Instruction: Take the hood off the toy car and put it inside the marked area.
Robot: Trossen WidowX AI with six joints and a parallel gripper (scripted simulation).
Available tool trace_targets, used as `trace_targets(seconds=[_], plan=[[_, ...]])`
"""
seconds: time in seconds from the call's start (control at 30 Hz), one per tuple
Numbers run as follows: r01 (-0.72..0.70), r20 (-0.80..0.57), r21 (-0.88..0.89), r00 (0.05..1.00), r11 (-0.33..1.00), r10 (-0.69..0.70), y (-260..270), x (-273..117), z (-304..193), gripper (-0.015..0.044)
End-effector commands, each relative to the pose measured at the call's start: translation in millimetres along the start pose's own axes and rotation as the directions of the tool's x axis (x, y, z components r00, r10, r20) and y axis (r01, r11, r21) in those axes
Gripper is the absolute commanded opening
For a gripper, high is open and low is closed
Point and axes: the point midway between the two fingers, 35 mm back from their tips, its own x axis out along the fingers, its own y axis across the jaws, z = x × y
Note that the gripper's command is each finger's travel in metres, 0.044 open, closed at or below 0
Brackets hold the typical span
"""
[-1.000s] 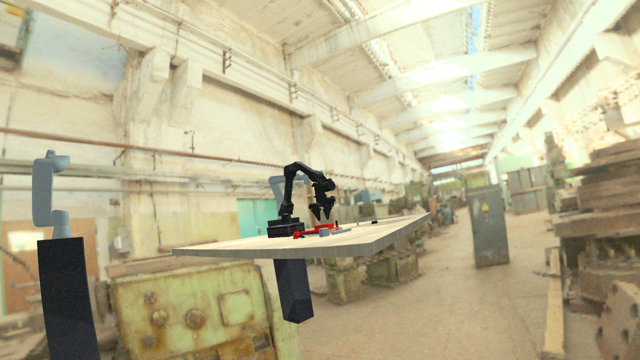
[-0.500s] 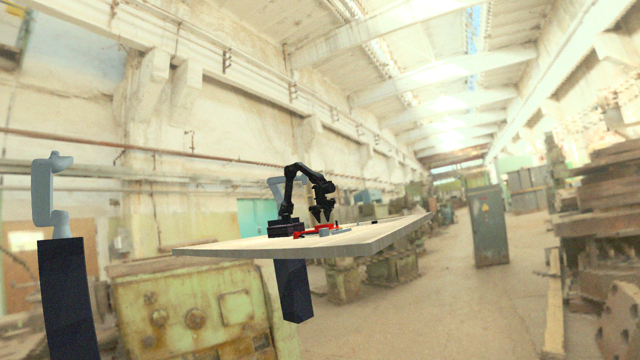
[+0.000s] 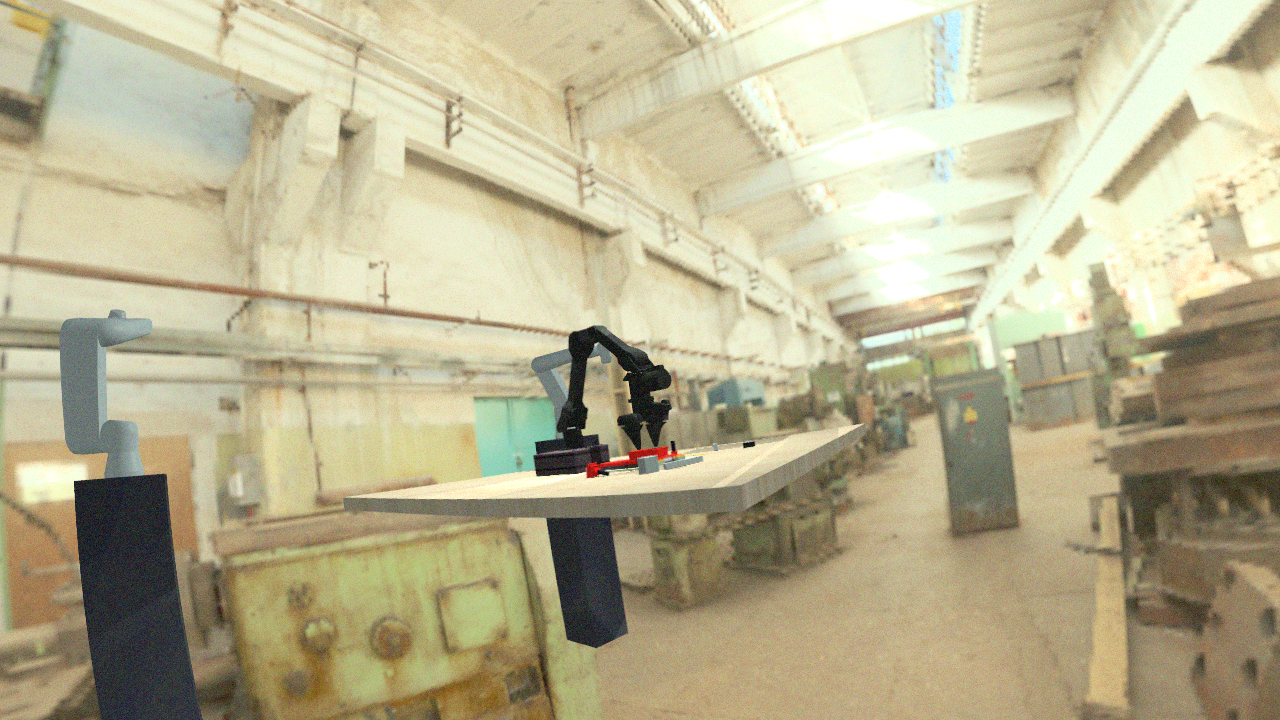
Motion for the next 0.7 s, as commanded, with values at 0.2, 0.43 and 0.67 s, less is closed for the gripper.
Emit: trace_targets(seconds=[0.2, 0.43, 0.67], plan=[[-0.003, -0.002, 0.000, 1.000, 1.000, 0.003, 0.6, 5.7, -1.0, 0.0440], [-0.003, -0.003, 0.000, 1.000, 1.000, 0.003, 0.6, 9.1, -1.0, 0.0440], [-0.003, -0.003, 0.000, 1.000, 1.000, 0.003, 0.7, 12.6, -1.0, 0.0440]])
